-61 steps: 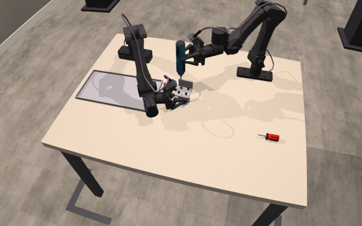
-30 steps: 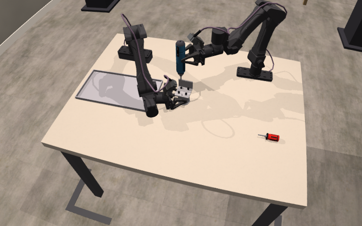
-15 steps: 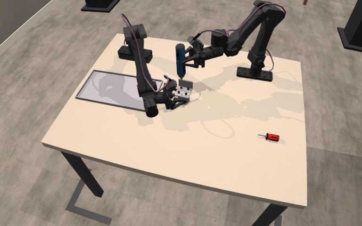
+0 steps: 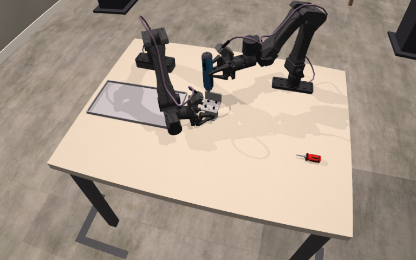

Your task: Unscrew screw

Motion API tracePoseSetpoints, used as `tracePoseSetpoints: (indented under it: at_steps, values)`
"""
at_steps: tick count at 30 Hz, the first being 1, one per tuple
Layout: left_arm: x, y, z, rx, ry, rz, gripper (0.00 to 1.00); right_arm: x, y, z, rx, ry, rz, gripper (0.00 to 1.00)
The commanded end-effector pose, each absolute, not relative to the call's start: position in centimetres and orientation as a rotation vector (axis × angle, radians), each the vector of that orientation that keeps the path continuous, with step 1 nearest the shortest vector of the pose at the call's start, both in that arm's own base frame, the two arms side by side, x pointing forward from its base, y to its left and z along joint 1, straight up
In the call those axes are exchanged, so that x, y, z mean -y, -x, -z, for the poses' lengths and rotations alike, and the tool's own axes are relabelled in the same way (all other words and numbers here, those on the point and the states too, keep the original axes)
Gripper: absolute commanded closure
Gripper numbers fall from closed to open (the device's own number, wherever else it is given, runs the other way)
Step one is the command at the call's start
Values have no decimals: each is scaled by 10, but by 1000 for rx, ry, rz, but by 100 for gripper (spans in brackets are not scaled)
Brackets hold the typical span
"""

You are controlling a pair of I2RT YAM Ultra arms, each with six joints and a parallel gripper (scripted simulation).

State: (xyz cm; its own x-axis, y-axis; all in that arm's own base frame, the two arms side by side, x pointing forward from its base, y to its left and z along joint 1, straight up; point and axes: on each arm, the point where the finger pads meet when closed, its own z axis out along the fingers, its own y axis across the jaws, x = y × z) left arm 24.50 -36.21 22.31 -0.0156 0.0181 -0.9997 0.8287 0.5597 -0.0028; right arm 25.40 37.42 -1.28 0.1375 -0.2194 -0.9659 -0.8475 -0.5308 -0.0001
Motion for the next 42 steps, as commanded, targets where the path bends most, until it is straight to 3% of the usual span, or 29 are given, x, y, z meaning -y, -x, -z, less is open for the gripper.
tracePoseSetpoints:
  at_steps: [1, 42]
  values:
    - [363, -243, -253, -1351, -708, 798, 58, -381, -256, 2, -975, 1833, -1432, 41]
    - [362, -243, -275, -1301, -682, 813, 58, -381, -256, 2, -975, 1833, -1432, 41]
